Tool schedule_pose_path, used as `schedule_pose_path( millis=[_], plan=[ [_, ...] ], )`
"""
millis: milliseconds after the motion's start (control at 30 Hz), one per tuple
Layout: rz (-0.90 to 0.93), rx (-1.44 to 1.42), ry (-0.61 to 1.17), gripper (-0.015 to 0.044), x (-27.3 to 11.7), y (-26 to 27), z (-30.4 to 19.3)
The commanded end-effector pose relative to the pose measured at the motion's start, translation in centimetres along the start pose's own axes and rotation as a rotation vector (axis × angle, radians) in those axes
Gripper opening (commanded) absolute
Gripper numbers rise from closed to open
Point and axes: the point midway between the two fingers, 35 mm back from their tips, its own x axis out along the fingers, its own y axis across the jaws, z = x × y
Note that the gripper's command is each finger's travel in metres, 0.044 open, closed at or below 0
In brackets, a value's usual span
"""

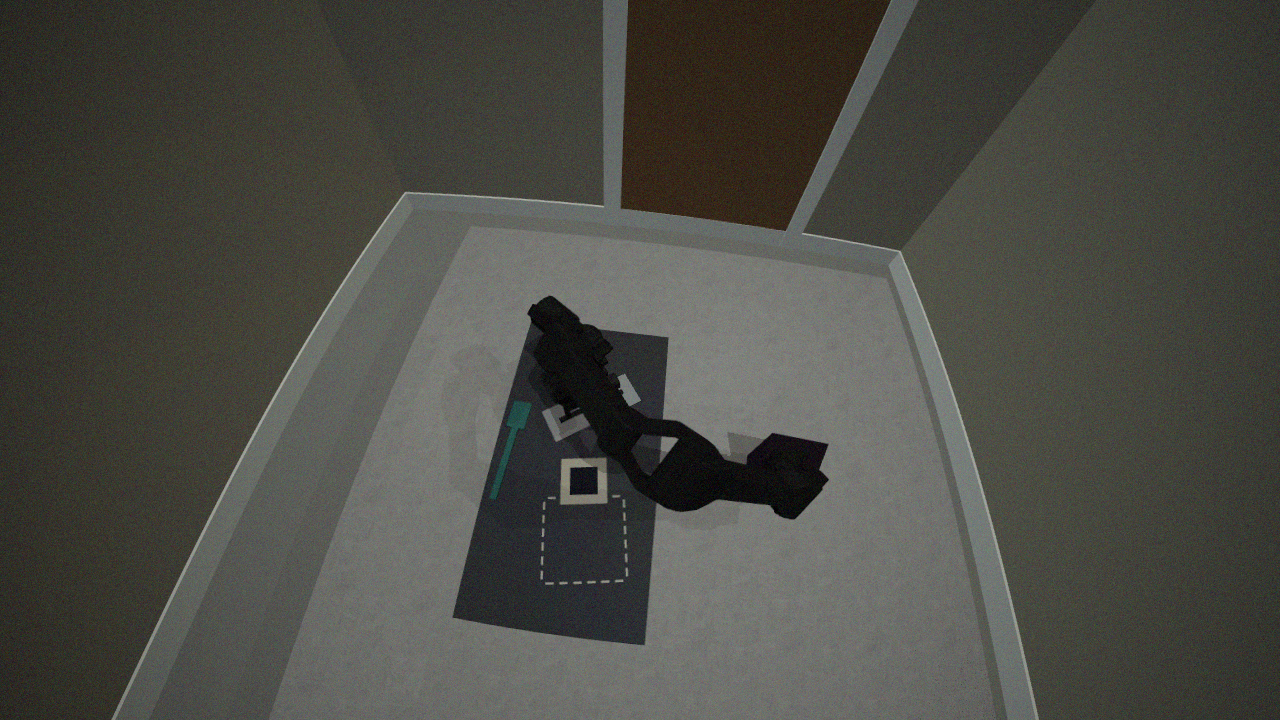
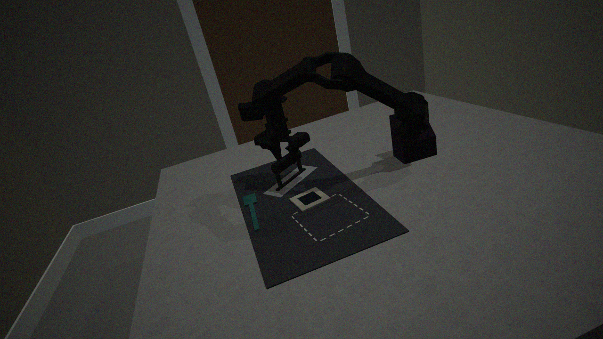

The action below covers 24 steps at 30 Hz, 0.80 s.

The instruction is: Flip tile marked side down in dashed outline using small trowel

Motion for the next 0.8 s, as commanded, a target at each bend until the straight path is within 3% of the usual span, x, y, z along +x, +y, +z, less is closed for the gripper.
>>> schedule_pose_path(
  millis=[0, 367, 533, 767],
  plan=[
    [0.0, -0.004, 0.001, 0.027, 0.0, 0.0, -0.1],
    [0.0, -0.004, 0.001, 0.027, 0.0, 0.0, -0.1],
    [0.001, -0.024, 0.001, 0.027, -4.3, 0.2, -0.2],
    [0.001, -0.026, 0.001, 0.027, -4.5, 0.3, -0.2]
  ],
)
